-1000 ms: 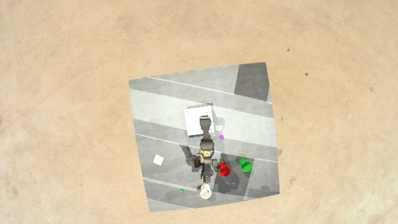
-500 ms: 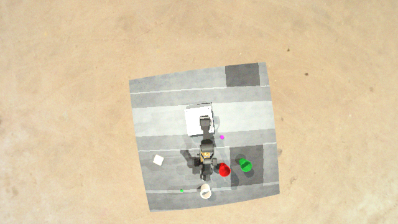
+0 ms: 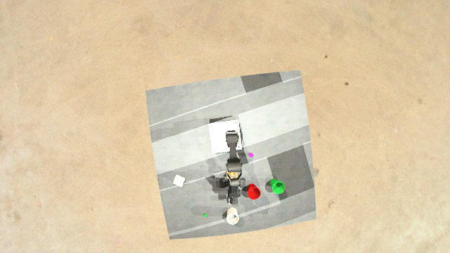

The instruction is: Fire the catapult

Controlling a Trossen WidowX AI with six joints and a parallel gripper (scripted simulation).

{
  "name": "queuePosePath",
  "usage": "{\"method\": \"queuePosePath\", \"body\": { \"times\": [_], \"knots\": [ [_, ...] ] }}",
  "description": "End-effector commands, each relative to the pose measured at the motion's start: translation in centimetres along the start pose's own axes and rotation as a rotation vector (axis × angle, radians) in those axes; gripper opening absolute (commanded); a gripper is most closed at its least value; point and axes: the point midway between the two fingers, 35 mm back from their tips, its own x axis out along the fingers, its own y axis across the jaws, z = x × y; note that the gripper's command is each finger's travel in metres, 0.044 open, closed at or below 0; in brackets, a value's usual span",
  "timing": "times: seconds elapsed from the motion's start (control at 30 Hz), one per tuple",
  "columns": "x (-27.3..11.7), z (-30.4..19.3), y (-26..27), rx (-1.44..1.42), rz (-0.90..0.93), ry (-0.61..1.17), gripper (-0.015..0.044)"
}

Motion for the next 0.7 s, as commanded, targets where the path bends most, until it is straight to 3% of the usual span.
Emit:
{"method": "queuePosePath", "body": {
  "times": [0.0,0.1,0.2,0.67],
  "knots": [
    [0.0,0.0,0.0,0.001,-0.001,0.0,0.0105],
    [-0.3,0.0,0.0,0.001,-0.001,0.0,0.0065],
    [-3.9,0.1,0.0,0.0,0.0,0.0,0.0],
    [-3.8,0.2,0.0,0.0,0.0,0.0,0.0]
  ]
}}
